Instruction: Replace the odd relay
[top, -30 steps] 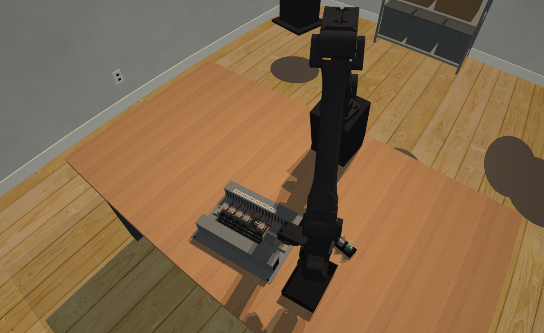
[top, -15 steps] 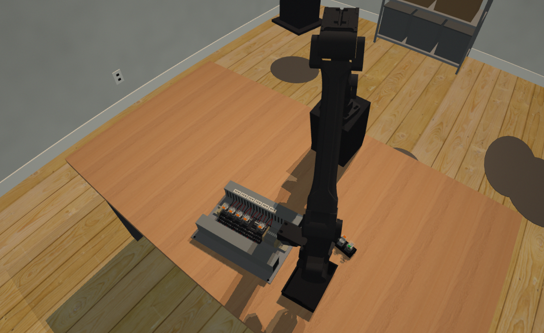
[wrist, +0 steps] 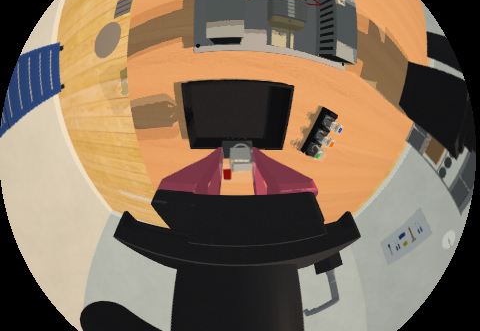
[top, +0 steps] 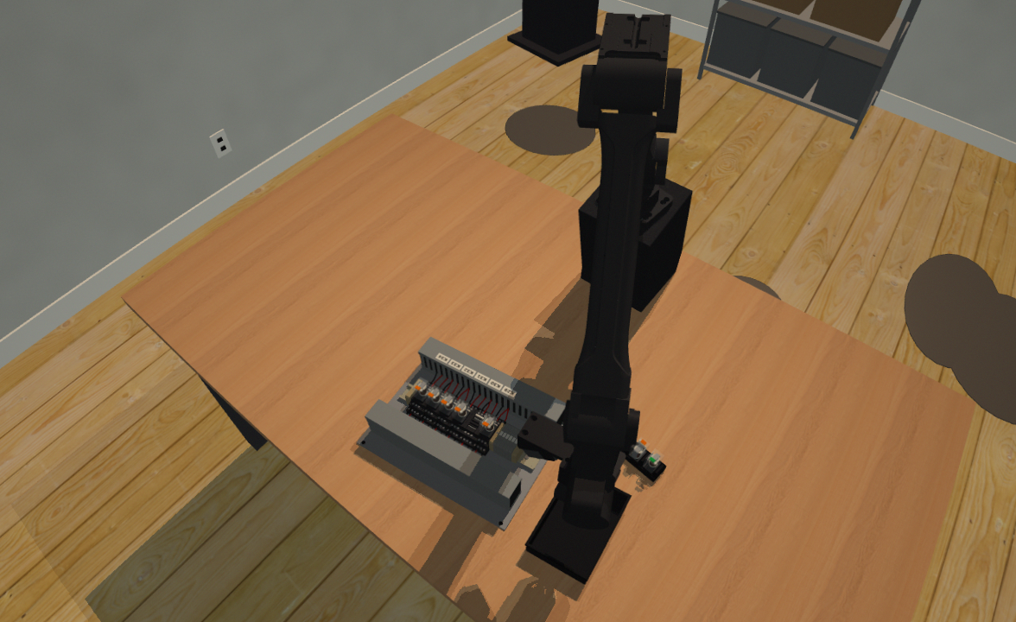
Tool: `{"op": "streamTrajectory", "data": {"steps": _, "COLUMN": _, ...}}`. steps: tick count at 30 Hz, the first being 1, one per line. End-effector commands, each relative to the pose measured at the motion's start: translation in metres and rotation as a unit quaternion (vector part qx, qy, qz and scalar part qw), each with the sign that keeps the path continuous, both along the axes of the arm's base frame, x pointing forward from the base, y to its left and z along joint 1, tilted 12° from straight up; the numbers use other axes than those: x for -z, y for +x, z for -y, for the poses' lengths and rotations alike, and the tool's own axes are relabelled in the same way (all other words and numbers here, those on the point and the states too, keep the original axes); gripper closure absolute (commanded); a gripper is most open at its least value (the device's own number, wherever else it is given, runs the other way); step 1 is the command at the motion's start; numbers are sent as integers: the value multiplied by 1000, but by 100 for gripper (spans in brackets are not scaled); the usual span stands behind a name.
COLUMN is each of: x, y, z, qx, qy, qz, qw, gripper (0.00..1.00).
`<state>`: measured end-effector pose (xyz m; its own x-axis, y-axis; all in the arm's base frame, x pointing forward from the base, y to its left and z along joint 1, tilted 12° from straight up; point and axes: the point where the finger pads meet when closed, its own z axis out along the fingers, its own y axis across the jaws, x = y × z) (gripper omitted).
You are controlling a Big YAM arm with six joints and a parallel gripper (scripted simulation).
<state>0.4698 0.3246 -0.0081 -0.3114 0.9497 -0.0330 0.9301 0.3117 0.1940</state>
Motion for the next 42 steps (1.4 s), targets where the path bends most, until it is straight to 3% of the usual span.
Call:
{"op": "streamTrajectory", "data": {"steps": 1, "x": -13, "y": 8, "z": -2, "qx": 7, "qy": 6, "qz": 11, "qw": 1000, "gripper": 100}}
{"op": "streamTrajectory", "data": {"steps": 21, "x": -12, "y": 8, "z": -2, "qx": 7, "qy": 6, "qz": 10, "qw": 1000, "gripper": 100}}
{"op": "streamTrajectory", "data": {"steps": 42, "x": 20, "y": 11, "z": 0, "qx": 6, "qy": 2, "qz": 7, "qw": 1000, "gripper": 100}}
